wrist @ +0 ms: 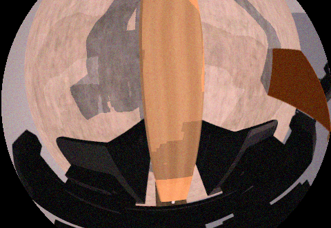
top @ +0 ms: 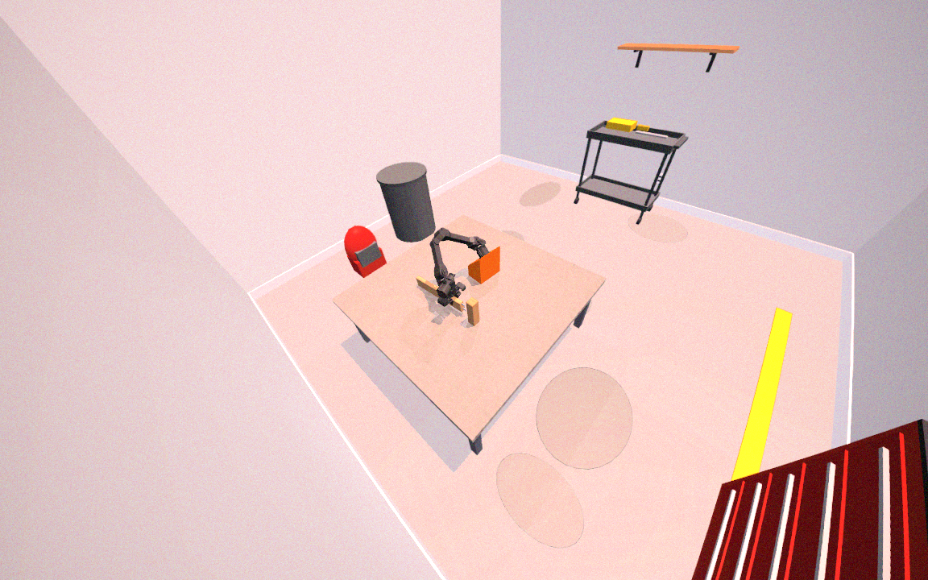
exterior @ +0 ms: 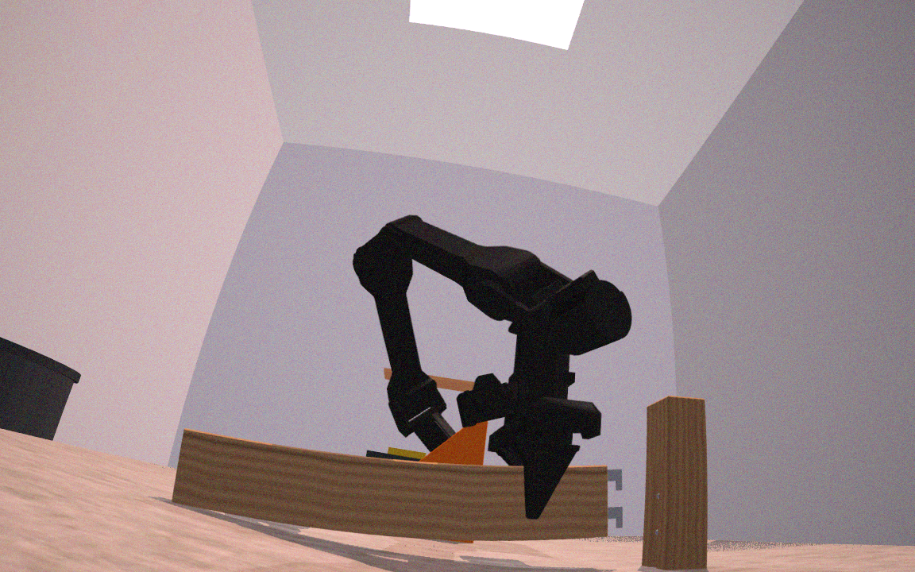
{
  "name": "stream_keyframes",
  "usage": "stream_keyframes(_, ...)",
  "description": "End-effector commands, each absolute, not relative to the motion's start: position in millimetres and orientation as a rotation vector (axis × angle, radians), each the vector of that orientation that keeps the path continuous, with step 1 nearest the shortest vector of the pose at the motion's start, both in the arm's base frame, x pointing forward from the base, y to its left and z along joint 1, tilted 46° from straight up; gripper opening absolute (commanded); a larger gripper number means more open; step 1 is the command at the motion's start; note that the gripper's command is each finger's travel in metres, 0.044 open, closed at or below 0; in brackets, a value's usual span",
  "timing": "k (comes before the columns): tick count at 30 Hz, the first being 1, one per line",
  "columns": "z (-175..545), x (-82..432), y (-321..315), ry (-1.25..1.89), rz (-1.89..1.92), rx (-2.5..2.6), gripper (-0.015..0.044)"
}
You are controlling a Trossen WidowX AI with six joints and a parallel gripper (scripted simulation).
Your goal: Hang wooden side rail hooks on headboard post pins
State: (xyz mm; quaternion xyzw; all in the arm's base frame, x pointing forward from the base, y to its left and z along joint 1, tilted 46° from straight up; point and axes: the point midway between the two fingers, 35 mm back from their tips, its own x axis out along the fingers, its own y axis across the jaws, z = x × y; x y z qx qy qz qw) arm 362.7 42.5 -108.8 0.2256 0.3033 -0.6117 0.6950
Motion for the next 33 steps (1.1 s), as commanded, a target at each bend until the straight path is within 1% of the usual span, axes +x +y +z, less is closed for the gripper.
stream_keyframes(1, -108.9, 363.0, 48.7, 0.679, -1.352, 0.506, 0.0000)
stream_keyframes(33, -110.8, 363.0, 51.1, 0.679, -1.352, 0.506, 0.0000)
